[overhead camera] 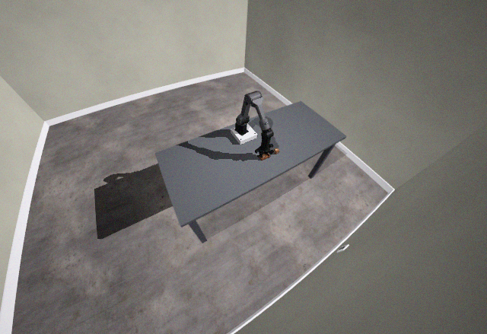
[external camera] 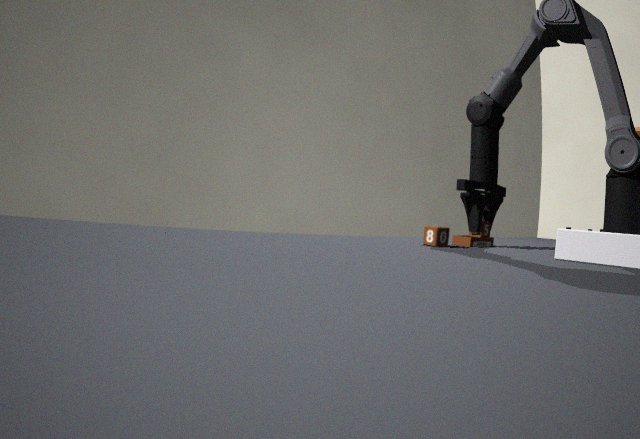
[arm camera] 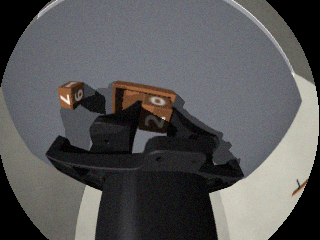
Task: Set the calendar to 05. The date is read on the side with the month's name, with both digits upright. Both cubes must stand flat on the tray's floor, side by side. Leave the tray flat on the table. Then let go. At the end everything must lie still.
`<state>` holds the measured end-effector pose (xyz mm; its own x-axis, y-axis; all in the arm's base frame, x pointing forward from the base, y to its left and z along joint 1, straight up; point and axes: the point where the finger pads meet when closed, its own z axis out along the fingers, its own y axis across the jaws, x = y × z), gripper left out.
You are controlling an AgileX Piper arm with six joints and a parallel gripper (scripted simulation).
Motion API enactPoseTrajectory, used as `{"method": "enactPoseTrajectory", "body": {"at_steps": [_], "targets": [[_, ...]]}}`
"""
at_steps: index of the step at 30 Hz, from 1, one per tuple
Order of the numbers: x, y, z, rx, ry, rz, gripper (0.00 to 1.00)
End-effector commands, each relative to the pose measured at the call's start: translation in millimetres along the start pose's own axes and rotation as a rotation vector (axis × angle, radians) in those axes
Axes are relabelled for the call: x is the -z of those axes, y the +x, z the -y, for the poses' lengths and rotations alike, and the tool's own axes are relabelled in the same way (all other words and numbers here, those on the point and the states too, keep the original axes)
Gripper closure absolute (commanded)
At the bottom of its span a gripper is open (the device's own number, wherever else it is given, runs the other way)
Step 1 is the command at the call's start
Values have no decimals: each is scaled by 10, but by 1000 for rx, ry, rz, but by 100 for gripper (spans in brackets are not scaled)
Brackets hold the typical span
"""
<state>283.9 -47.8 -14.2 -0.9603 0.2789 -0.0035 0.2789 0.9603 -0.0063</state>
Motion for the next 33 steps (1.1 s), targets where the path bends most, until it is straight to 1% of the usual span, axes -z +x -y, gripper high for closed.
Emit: {"method": "enactPoseTrajectory", "body": {"at_steps": [1,33], "targets": [[-21,7,0,1,1,-2,63],[-47,3,-1,1,1,0,63]]}}
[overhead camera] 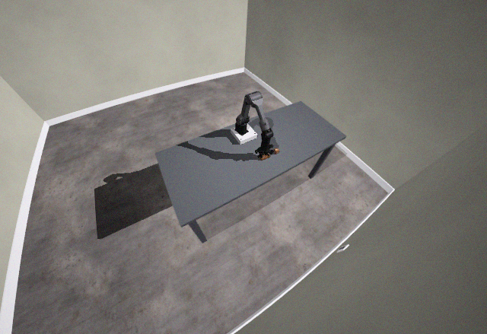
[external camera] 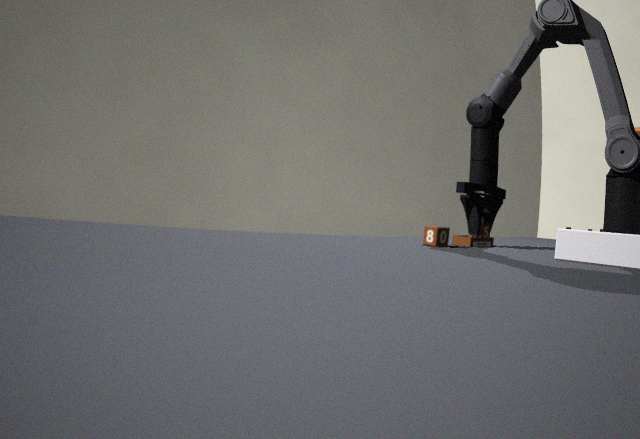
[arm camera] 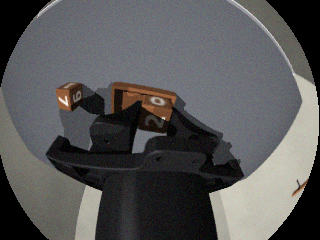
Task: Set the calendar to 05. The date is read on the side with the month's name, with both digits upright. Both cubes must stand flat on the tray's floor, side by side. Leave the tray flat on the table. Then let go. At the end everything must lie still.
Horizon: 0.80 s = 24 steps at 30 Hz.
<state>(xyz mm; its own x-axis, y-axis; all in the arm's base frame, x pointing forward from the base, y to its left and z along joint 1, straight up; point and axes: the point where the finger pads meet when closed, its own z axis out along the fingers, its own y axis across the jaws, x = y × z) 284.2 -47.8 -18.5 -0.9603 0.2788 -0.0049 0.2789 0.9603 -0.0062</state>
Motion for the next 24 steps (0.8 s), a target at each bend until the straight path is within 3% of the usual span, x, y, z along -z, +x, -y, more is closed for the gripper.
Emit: {"method": "enactPoseTrajectory", "body": {"at_steps": [1,14,21,24], "targets": [[-4,6,0,0,1,-1,63],[-4,6,0,0,1,-1,63],[-4,6,0,0,1,-1,48],[-4,6,0,0,1,-1,48]]}}
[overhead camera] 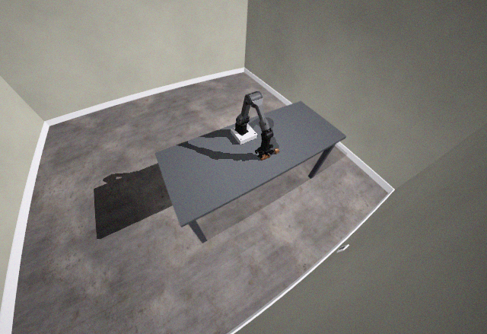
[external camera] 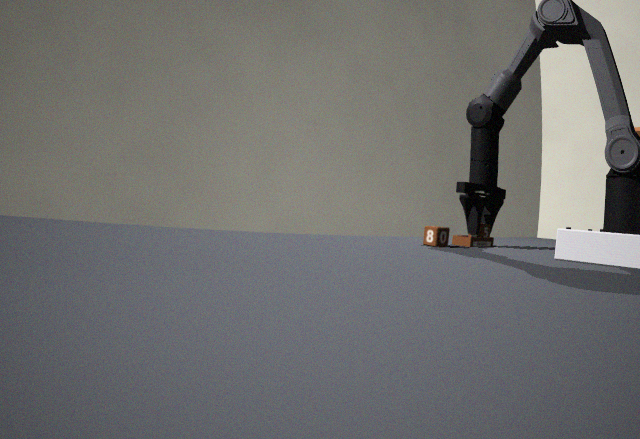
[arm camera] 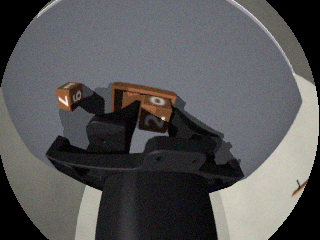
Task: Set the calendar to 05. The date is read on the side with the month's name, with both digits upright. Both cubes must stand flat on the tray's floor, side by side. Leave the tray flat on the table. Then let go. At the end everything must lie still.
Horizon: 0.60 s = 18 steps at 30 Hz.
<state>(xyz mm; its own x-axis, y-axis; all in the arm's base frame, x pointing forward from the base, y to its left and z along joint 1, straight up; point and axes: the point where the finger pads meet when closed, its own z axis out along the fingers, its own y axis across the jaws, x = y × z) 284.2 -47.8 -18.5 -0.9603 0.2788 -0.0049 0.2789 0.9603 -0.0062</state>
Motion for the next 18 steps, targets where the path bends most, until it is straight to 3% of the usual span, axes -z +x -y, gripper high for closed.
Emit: {"method": "enactPoseTrajectory", "body": {"at_steps": [1,5,18], "targets": [[-4,6,0,0,1,-1,48],[-4,6,0,0,1,-1,37],[11,3,-1,0,1,0,37]]}}
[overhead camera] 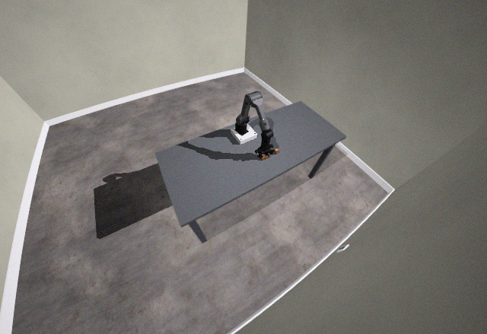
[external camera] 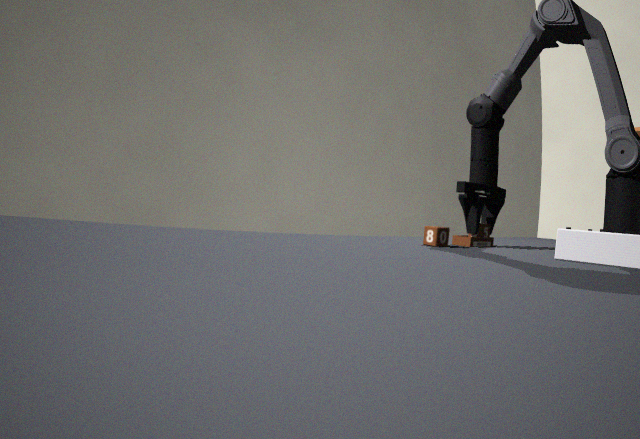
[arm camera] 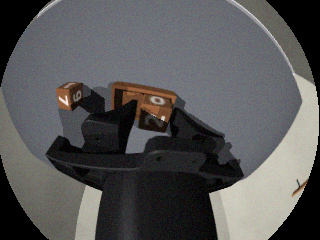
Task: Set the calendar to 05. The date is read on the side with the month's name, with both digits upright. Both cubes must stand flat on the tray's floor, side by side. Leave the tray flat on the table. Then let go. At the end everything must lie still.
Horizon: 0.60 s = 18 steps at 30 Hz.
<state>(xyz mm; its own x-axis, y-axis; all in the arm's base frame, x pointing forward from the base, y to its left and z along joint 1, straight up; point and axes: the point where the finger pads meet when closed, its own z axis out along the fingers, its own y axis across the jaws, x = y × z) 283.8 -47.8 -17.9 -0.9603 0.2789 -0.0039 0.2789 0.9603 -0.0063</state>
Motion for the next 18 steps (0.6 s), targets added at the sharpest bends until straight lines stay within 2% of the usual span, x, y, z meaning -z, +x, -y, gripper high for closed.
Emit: {"method": "enactPoseTrajectory", "body": {"at_steps": [1,7,15,18], "targets": [[19,-5,-2,0,0,3,37],[197,-12,-3,1,0,5,37],[623,-10,-4,1,-1,5,37],[673,-10,-4,1,0,5,37]]}}
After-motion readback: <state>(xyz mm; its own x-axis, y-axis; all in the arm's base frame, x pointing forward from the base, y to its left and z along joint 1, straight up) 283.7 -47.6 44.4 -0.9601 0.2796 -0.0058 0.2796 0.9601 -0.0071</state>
